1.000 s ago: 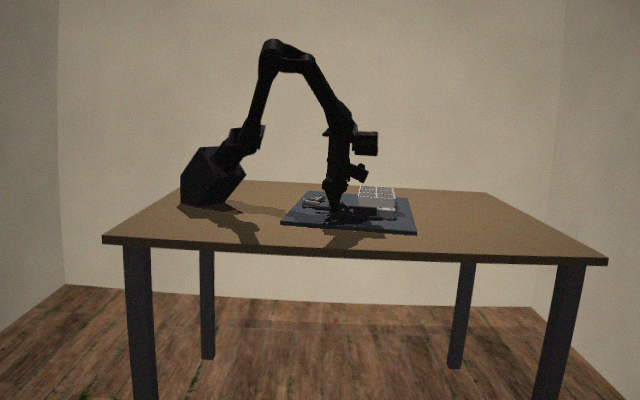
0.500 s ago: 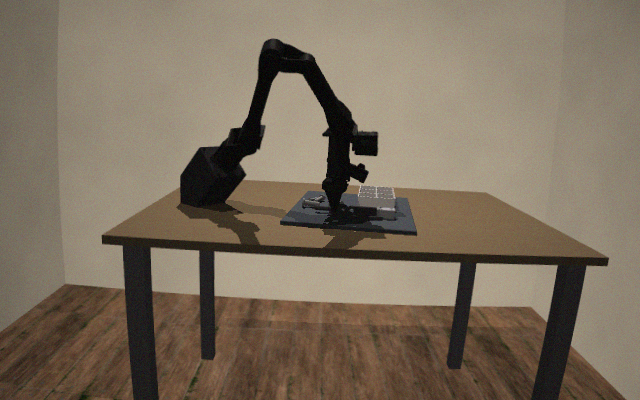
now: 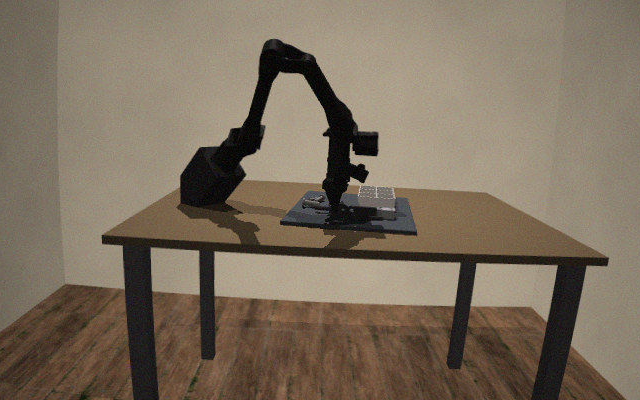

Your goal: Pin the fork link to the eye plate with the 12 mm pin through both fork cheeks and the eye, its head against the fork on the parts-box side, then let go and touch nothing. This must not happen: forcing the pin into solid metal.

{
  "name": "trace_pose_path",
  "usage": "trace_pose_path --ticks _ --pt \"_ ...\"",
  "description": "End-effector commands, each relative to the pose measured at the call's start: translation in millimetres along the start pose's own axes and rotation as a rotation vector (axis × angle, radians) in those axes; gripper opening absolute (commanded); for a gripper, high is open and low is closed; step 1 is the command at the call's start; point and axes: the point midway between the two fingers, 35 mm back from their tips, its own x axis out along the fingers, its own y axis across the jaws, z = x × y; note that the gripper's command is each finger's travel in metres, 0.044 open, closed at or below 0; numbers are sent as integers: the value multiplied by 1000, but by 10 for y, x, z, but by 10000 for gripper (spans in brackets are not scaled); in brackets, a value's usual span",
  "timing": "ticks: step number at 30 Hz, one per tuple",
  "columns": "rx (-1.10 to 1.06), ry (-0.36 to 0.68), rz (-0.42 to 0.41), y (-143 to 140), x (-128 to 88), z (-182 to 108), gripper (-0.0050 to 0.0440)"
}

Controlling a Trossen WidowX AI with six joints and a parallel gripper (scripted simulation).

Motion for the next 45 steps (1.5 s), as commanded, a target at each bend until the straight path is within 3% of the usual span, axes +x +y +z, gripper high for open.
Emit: trace_pose_path --ticks 1,40,45 --pt "4 -6 -4 -2 4 40 124" --pt "0 -6 -4 1 -5 63 124" --pt "1 -2 -2 4 0 56 244"
